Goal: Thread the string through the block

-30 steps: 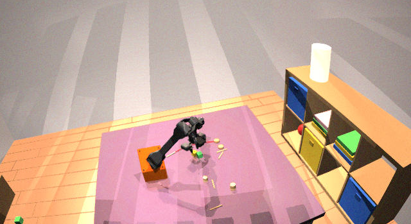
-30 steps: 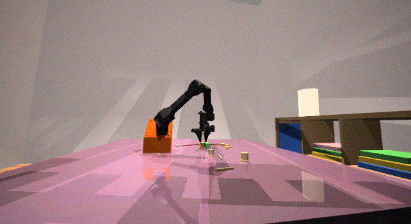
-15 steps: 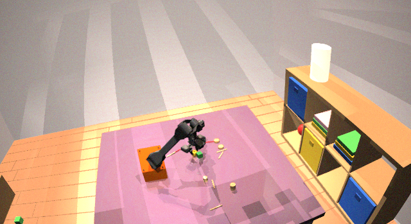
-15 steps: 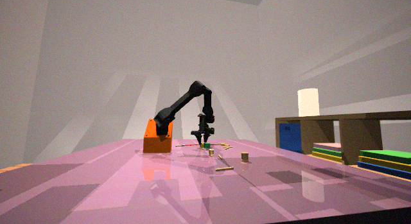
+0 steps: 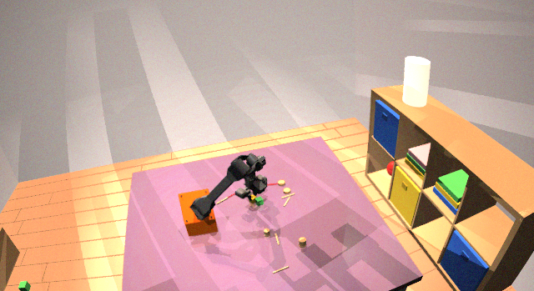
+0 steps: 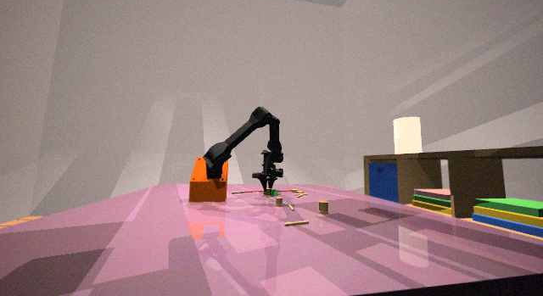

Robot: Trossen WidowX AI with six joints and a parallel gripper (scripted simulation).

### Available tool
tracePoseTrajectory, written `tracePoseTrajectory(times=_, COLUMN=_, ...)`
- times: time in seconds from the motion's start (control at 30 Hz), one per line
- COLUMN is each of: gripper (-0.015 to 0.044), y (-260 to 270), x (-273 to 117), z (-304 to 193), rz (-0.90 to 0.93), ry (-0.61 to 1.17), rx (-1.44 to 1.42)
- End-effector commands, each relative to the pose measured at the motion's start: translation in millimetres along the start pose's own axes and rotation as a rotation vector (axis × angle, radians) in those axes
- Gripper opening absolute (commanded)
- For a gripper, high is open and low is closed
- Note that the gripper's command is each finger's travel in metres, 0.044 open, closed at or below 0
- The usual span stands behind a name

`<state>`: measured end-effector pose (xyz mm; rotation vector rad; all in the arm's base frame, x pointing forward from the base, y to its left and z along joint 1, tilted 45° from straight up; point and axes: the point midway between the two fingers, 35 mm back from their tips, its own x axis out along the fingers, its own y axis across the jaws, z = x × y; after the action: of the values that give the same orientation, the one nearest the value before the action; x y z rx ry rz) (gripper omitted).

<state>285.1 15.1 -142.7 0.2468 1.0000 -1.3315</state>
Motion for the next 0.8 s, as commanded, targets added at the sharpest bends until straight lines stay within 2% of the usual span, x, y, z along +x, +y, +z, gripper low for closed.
tracePoseTrajectory(times=0.0, gripper=0.0, y=0.4, x=-0.7, z=0.2, rz=0.001, ry=0.0, rx=0.001)
tracePoseTrajectory(times=0.77, gripper=0.0, y=0.2, x=-15.1, z=-0.2, rz=0.0, ry=0.001, rx=0.0)
